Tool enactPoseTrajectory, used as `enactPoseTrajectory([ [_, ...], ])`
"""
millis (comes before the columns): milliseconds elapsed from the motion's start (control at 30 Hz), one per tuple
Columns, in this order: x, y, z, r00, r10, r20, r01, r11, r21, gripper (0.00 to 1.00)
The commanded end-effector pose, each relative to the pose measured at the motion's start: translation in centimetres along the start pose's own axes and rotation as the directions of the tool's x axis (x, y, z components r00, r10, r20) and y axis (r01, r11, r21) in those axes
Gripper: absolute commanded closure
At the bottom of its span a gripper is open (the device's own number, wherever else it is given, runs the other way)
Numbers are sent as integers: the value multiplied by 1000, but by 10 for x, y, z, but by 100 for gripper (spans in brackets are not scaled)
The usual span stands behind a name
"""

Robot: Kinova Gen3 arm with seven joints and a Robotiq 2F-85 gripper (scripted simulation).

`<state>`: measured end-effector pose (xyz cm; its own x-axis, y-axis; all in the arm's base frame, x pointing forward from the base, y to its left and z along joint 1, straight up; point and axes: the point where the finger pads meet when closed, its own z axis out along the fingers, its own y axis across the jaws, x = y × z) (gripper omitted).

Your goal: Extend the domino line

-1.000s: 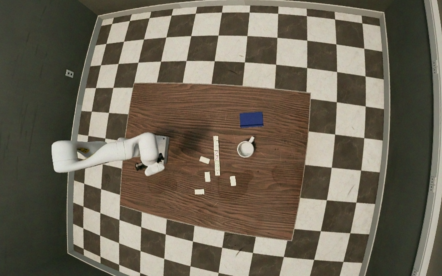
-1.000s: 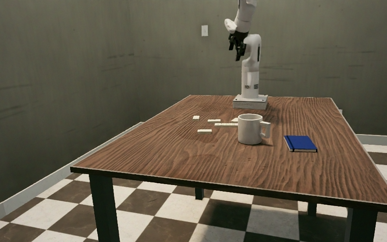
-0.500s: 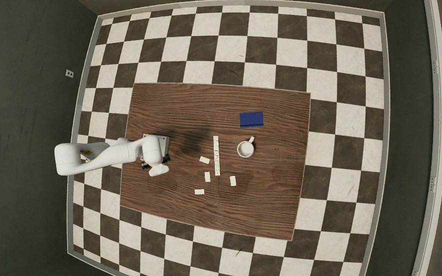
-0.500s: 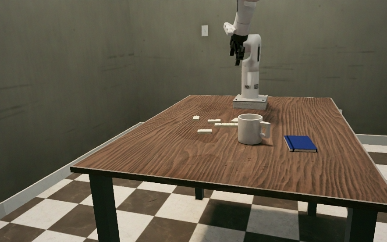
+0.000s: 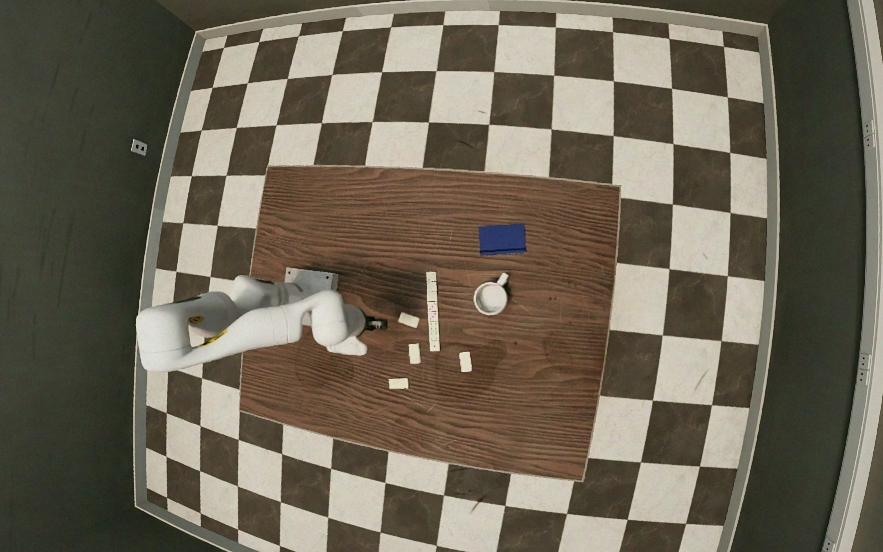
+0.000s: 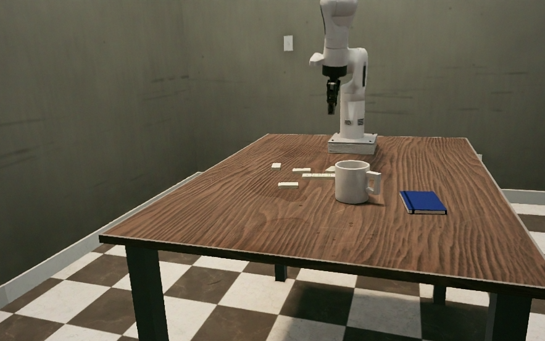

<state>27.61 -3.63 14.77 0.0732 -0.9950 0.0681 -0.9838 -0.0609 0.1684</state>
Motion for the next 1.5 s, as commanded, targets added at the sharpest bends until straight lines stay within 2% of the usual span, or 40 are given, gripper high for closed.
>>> enactPoseTrajectory([
  [0, -5, -36, 16, 992, 123, 36, -125, 989, 76, 0],
  [100, -8, -57, 24, 978, 197, 73, -205, 972, 113, 0],
  [400, -10, -79, 31, 955, 273, 116, -288, 946, 146, 0],
  [1100, -11, -79, 31, 952, 281, 119, -297, 944, 146, 0],
  [1300, -11, -79, 32, 944, 306, 124, -322, 936, 141, 0],
  [1467, -12, -78, 34, 916, 376, 136, -393, 911, 128, 0],
])
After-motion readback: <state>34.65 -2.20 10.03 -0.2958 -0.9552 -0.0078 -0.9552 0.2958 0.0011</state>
